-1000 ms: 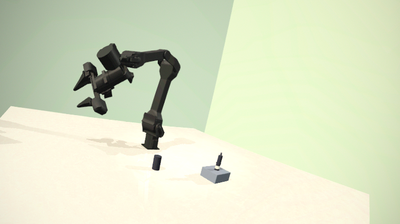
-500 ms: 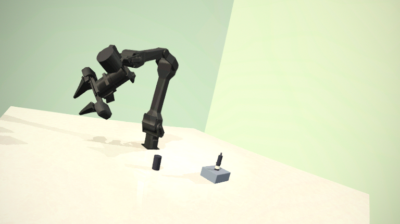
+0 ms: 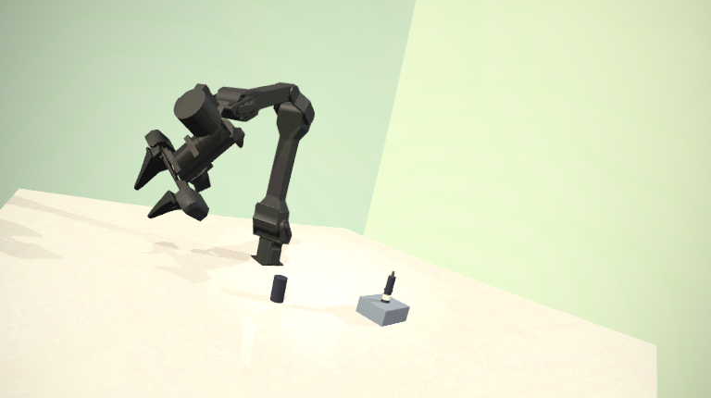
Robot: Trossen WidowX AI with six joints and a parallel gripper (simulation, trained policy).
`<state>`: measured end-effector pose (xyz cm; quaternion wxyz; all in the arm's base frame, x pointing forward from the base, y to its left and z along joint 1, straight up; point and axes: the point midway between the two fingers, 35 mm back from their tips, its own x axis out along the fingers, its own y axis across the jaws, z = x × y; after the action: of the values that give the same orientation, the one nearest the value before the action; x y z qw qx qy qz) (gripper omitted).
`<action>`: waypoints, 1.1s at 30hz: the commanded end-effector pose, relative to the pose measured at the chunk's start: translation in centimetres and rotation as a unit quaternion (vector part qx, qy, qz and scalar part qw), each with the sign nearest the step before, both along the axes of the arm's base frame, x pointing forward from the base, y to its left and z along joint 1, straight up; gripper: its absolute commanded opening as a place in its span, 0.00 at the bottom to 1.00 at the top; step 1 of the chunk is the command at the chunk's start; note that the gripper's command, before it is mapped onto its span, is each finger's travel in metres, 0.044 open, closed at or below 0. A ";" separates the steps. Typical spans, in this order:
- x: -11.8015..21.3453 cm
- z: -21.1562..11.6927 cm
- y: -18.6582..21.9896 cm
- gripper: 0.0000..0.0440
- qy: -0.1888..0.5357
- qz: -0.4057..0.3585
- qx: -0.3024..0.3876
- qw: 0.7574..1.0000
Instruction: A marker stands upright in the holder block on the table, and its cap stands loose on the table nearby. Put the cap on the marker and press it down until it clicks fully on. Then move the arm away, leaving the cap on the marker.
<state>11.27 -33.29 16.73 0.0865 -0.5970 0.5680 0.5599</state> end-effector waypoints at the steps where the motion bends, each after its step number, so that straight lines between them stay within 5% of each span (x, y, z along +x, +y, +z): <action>1: 0.9 -0.3 0.1 0.72 -0.014 -0.001 0.008 1.000; 33: 8.1 -3.3 4.0 0.72 -0.042 0.076 0.123 0.989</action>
<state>18.77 -29.53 13.58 0.1354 -0.6438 0.4521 0.6023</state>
